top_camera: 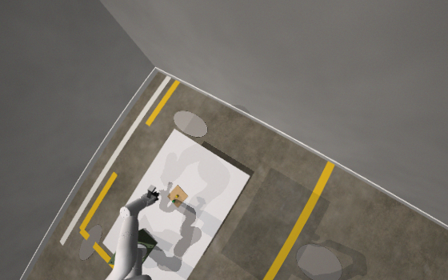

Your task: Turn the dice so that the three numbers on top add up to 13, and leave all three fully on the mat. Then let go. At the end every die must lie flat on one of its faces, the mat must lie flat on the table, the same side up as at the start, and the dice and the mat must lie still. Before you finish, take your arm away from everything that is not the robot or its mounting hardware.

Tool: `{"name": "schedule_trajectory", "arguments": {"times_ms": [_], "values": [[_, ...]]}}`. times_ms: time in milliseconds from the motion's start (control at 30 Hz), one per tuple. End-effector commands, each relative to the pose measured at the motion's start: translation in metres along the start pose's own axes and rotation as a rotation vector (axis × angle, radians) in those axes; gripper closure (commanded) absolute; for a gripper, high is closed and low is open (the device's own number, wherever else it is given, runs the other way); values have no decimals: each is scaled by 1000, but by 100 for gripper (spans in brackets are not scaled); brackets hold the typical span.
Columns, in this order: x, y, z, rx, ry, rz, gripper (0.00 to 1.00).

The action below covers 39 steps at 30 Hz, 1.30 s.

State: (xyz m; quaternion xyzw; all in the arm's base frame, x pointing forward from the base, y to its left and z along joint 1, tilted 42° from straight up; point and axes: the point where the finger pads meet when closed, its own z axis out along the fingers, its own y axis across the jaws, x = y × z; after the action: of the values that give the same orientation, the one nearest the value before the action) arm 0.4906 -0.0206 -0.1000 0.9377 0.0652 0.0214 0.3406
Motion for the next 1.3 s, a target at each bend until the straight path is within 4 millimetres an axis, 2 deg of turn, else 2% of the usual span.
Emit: {"name": "schedule_trajectory", "arguments": {"times_ms": [0,300,800,1267], "values": [[0,2,0,-10,175,12,85],[-3,2,0,-13,324,11,85],[-8,2,0,-14,753,8,85],[-10,2,0,-11,832,9,85]]}}
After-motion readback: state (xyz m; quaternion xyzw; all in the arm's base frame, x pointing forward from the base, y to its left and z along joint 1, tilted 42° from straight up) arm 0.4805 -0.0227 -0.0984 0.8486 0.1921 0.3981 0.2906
